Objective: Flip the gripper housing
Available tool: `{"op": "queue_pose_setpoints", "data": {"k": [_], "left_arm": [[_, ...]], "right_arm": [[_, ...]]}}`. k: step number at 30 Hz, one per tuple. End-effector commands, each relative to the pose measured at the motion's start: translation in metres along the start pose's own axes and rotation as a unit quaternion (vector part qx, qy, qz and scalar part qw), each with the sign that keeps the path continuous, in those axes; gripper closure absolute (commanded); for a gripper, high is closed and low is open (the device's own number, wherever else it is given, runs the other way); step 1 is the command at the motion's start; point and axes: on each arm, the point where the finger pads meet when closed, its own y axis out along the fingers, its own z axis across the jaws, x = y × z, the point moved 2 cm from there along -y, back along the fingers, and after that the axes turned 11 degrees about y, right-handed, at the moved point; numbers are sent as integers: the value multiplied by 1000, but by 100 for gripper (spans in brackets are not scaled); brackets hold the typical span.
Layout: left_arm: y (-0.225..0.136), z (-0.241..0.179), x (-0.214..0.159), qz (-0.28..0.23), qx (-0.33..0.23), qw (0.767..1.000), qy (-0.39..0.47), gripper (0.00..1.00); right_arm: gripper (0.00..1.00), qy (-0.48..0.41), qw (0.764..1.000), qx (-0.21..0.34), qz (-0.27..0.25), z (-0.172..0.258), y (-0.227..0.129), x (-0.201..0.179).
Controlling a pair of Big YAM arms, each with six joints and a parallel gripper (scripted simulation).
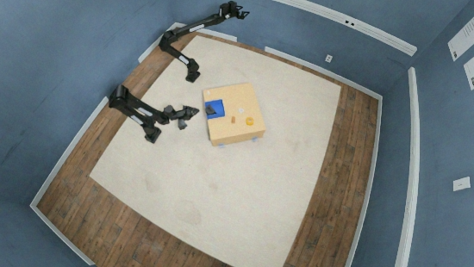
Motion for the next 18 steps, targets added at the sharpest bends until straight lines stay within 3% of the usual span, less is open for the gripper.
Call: {"op": "queue_pose_setpoints", "data": {"k": [1,7,9,11,18], "left_arm": [[1,4,17,-17,4,1000,-9,0],[1,4,17,-17,4,1000,-9,0],[-1,-36,25,-26,-39,999,-6,0],[-1,-38,25,-25,-39,999,-13,0],[-4,-63,30,-31,-63,998,7,0]], "right_arm": [[86,-1,999,49,9,38,15,-6],[86,-1,995,99,17,75,8,-12],[86,-75,996,33,-17,41,35,10],[86,-82,995,56,-18,60,35,10],[86,-123,990,55,-42,74,48,22]]}}
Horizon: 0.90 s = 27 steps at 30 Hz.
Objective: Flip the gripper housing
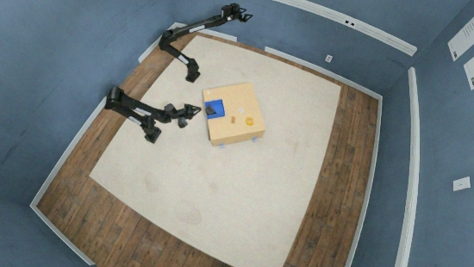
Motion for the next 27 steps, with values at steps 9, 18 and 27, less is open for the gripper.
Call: {"op": "queue_pose_setpoints", "data": {"k": [9,18,27], "left_arm": [[-4,-58,29,-28,-56,998,-9,0],[-10,-96,37,-36,-95,995,-2,0],[-23,-144,46,-44,-143,989,-13,0]], "right_arm": [[86,-127,991,19,-33,56,53,27],[86,-180,982,-10,-55,56,74,48],[86,-258,963,-4,-84,103,89,76]]}}
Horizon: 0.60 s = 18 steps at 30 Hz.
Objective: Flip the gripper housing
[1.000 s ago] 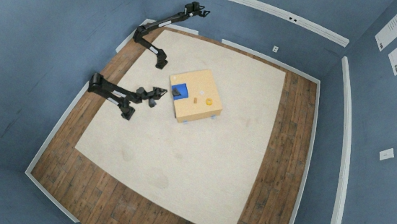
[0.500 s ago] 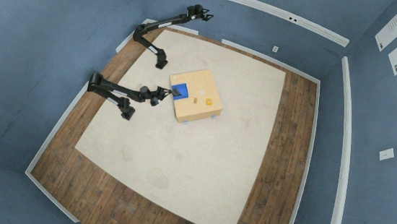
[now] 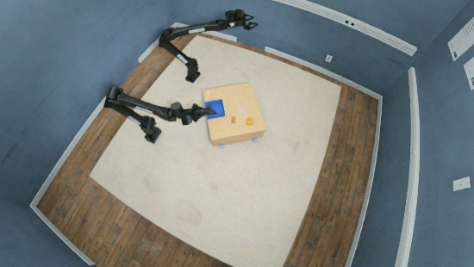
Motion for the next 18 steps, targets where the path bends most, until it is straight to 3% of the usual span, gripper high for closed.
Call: {"op": "queue_pose_setpoints", "data": {"k": [1,10,18], "left_arm": [[-1,-35,25,-24,-34,999,-14,0],[-6,-71,33,-31,-71,997,-10,0],[-15,-114,43,-39,-114,993,-16,0]], "right_arm": [[86,-74,996,24,-33,50,32,42],[86,-127,991,-8,-43,45,49,62],[86,-196,978,-8,-72,83,53,101]]}}
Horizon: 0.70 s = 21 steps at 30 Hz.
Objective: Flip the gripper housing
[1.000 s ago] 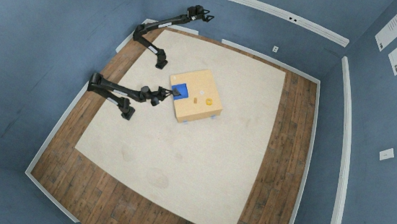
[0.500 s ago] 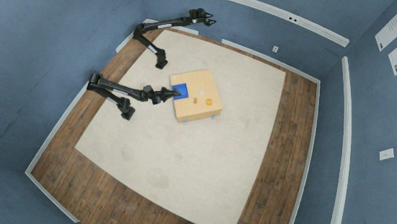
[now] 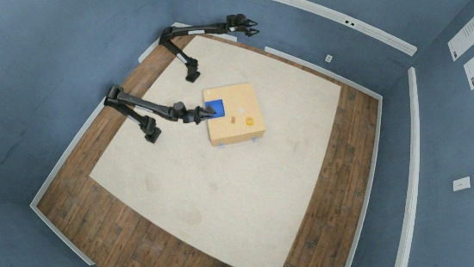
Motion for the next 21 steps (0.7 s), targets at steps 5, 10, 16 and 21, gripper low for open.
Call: {"op": "queue_pose_setpoints", "data": {"k": [5,10,16,21], "left_arm": [[-4,-50,30,-29,-55,998,-1,0],[-8,-71,36,-33,-73,997,-11,0],[-16,-104,44,-41,-106,993,-14,0],[-23,-126,50,-48,-133,990,-5,0]], "right_arm": [[86,-91,995,15,-44,52,23,69],[86,-128,991,-16,-40,38,38,79],[86,-178,982,-34,-52,46,41,110],[86,-211,974,-33,-72,68,32,139]]}}
